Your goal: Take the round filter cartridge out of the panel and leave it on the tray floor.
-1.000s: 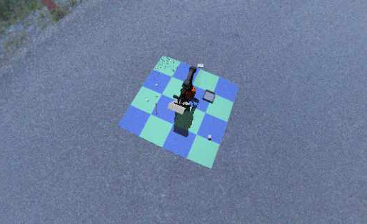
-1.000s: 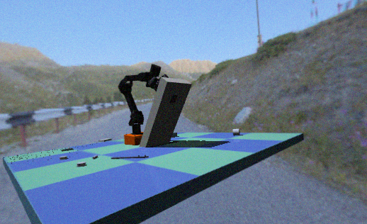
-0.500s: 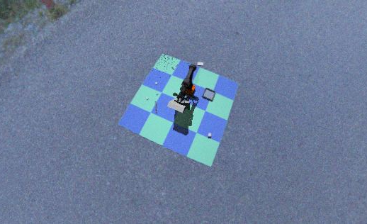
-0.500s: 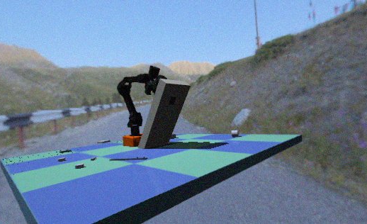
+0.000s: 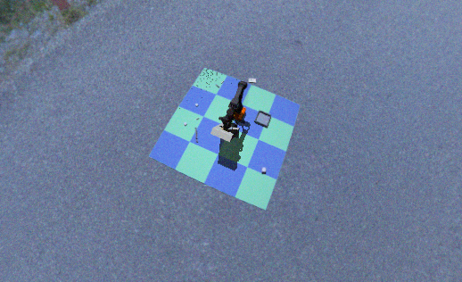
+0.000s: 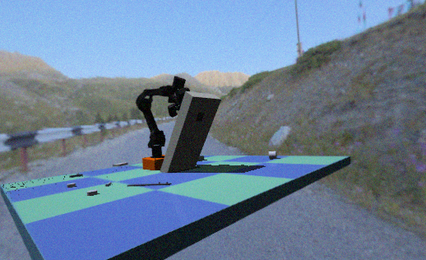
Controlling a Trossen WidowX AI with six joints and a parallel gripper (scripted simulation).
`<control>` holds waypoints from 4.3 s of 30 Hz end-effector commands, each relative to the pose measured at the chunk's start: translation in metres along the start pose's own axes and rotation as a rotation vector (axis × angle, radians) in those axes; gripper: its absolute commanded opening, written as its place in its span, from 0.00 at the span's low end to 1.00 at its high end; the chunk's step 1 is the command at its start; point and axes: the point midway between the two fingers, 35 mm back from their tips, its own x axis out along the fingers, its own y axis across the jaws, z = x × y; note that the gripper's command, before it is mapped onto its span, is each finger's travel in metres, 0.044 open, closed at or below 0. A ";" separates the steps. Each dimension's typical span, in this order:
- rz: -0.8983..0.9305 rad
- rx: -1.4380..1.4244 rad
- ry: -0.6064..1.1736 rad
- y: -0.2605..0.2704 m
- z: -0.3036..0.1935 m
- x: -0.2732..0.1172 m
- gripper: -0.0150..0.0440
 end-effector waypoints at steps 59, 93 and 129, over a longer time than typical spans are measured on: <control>-0.005 0.448 0.011 -0.035 -0.070 -0.063 0.25; 0.007 0.452 -0.005 0.024 0.047 -0.110 0.76; -0.102 -0.467 0.436 -0.030 -0.067 -0.057 0.77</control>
